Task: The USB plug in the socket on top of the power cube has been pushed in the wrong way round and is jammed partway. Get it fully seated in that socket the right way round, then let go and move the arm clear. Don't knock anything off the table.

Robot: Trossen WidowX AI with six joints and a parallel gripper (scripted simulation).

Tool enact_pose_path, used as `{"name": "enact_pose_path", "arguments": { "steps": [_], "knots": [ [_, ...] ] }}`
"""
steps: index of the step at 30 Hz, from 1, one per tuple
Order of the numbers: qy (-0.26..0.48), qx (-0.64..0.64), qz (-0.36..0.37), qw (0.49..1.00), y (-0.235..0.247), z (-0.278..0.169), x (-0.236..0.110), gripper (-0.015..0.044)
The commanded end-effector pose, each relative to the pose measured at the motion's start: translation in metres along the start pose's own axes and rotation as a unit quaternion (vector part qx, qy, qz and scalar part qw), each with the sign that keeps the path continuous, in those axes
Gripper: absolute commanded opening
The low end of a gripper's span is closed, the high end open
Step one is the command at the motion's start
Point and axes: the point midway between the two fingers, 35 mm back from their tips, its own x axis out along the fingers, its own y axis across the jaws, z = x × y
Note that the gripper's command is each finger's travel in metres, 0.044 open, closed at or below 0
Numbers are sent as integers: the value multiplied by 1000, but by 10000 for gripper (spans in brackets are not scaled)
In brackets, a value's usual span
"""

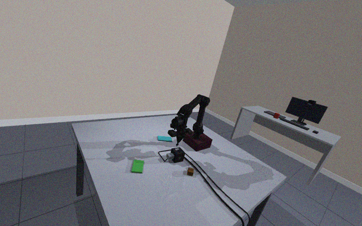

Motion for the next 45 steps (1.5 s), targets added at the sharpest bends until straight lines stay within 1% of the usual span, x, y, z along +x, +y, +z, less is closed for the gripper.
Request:
{"name": "enact_pose_path", "arguments": {
  "steps": [1, 45],
  "knots": [
    [3, 3, 0, 1000, 0, -1, 1, 0],
    [17, 12, 0, 1000, -1, -4, 6, 0]
  ]
}}
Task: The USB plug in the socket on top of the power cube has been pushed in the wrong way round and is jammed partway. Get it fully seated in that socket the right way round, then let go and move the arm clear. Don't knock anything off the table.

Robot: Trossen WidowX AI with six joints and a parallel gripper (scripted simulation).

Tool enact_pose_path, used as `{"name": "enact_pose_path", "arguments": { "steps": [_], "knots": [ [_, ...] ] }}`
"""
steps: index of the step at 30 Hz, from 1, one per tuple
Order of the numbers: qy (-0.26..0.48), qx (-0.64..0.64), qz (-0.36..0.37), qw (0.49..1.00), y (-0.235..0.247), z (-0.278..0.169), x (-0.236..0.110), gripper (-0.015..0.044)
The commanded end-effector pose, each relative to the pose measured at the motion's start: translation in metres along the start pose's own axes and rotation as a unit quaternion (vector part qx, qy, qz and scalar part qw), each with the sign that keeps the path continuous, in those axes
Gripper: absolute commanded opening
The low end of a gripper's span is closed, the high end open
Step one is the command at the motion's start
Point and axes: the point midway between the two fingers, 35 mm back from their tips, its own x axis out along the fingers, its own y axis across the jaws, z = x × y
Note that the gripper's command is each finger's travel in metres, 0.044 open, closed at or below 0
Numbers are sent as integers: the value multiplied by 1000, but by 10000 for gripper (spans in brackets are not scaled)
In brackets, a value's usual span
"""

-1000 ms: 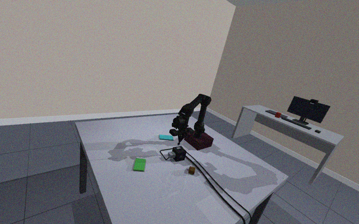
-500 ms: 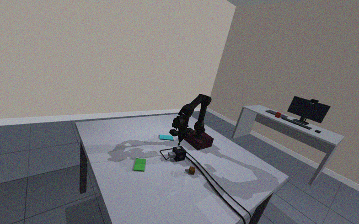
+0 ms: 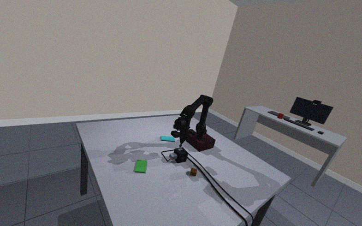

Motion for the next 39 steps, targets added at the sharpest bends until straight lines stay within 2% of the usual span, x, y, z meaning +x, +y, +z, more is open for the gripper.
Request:
{"name": "enact_pose_path", "arguments": {
  "steps": [1, 39],
  "knots": [
    [4, 3, 0, 1000, 0, -1, 0, 0],
    [15, 11, 1, 1000, -1, -3, 5, 0]
  ]
}}
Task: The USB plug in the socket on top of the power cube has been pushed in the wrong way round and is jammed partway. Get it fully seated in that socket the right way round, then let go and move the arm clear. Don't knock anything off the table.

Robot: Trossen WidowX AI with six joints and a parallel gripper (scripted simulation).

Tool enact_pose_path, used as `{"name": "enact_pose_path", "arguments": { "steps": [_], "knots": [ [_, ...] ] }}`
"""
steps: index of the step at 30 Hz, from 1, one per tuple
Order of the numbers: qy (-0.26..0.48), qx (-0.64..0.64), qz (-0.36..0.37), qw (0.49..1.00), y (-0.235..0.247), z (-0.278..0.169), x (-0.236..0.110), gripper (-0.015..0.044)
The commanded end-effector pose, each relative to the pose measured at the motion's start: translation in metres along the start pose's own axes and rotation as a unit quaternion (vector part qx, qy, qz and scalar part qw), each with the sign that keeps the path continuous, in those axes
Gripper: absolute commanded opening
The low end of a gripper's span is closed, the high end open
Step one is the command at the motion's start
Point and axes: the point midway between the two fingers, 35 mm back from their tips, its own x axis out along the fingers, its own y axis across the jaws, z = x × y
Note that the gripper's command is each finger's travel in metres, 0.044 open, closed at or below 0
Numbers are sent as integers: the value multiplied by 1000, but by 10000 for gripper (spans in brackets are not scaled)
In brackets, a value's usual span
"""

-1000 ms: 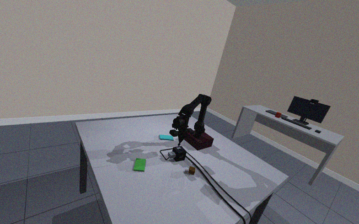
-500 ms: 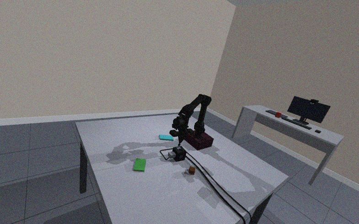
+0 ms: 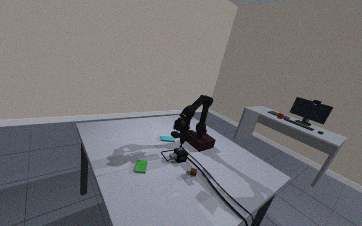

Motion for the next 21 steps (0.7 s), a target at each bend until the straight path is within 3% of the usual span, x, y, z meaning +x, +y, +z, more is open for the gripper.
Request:
{"name": "enact_pose_path", "arguments": {
  "steps": [1, 21],
  "knots": [
    [4, 3, 0, 1000, 0, -1, 0, 0],
    [5, 4, 0, 1000, 0, -1, 3, 0]
  ]
}}
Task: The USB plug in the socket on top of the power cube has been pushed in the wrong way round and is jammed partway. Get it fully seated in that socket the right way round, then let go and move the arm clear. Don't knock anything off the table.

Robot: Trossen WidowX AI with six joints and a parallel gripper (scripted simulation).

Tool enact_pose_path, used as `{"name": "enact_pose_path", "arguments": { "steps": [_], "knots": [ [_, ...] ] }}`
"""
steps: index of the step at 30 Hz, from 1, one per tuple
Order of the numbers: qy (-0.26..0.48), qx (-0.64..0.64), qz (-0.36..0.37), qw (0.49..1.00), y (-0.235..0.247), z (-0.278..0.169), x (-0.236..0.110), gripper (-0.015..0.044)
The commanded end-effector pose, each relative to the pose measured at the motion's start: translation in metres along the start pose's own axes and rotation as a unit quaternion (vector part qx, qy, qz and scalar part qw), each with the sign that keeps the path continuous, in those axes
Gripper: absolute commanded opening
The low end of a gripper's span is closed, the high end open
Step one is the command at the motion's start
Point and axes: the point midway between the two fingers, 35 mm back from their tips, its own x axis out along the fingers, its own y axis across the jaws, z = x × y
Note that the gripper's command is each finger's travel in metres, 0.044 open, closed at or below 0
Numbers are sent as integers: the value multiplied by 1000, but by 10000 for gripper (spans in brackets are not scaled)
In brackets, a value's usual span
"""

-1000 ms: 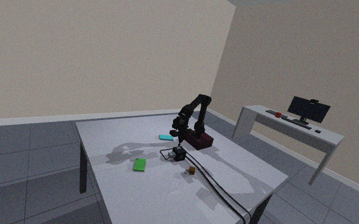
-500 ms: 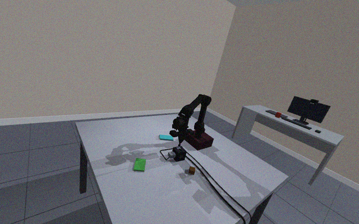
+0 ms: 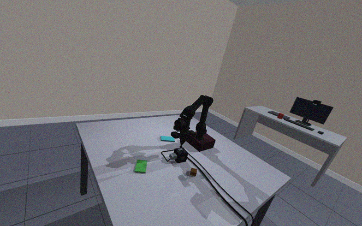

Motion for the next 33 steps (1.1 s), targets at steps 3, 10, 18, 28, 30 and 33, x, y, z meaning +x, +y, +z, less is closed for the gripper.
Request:
{"name": "enact_pose_path", "arguments": {
  "steps": [3, 10, 18, 28, 30, 33],
  "knots": [
    [2, 2, -1, 1000, 0, -1, 1, 0],
    [2, 2, -1, 1000, 0, -1, 2, 0],
    [2, 2, -1, 1000, 0, -1, 3, 0],
    [2, 2, -1, 1000, 0, 0, 4, 0],
    [2, 2, -1, 1000, 0, 0, 4, 0],
    [2, 2, -1, 1000, 0, 0, 5, 0]
  ]
}}
